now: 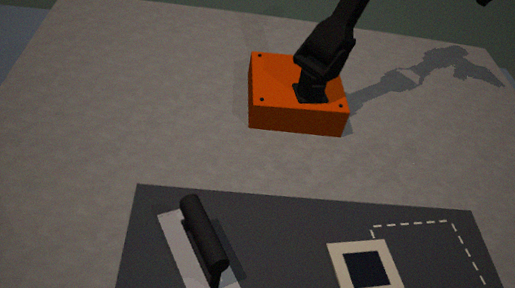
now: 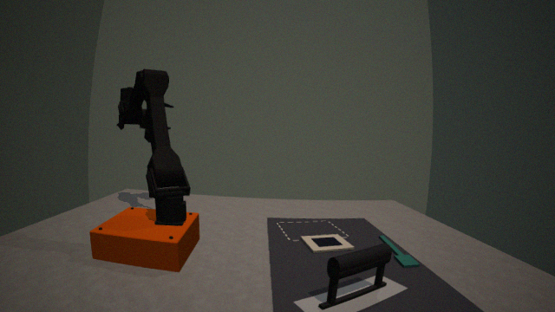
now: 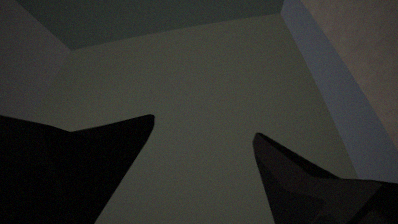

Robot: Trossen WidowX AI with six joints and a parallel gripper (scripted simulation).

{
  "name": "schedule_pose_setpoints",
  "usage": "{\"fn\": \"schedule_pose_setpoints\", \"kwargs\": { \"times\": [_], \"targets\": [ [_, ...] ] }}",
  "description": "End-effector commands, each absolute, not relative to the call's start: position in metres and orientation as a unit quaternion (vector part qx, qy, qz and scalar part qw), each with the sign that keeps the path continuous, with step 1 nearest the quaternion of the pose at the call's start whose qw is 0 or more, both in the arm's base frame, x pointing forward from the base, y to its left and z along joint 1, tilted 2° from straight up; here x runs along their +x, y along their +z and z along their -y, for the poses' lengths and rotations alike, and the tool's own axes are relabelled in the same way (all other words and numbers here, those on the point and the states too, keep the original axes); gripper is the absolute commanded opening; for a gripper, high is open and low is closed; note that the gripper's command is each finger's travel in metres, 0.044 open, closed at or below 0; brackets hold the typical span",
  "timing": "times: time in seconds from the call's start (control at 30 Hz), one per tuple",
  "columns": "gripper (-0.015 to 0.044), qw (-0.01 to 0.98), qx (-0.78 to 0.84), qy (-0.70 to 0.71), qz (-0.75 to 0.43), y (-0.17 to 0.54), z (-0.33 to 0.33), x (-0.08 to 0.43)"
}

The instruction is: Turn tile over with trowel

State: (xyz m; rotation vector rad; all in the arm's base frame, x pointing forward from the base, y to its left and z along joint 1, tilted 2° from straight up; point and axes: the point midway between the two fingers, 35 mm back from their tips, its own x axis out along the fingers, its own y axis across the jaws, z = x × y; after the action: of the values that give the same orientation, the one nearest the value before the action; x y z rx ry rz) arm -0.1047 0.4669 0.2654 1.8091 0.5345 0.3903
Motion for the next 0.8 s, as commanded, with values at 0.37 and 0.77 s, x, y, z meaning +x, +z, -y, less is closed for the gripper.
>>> {"fn": "schedule_pose_setpoints", "kwargs": {
  "times": [0.37,0.77],
  "targets": [
    [0.01,0.571,0.771,0.166,-0.228,0.2654,-0.467,-0.1047],
    [0.0021,0.571,0.771,0.166,-0.228,0.2655,-0.4669,-0.1047]
  ]
}}
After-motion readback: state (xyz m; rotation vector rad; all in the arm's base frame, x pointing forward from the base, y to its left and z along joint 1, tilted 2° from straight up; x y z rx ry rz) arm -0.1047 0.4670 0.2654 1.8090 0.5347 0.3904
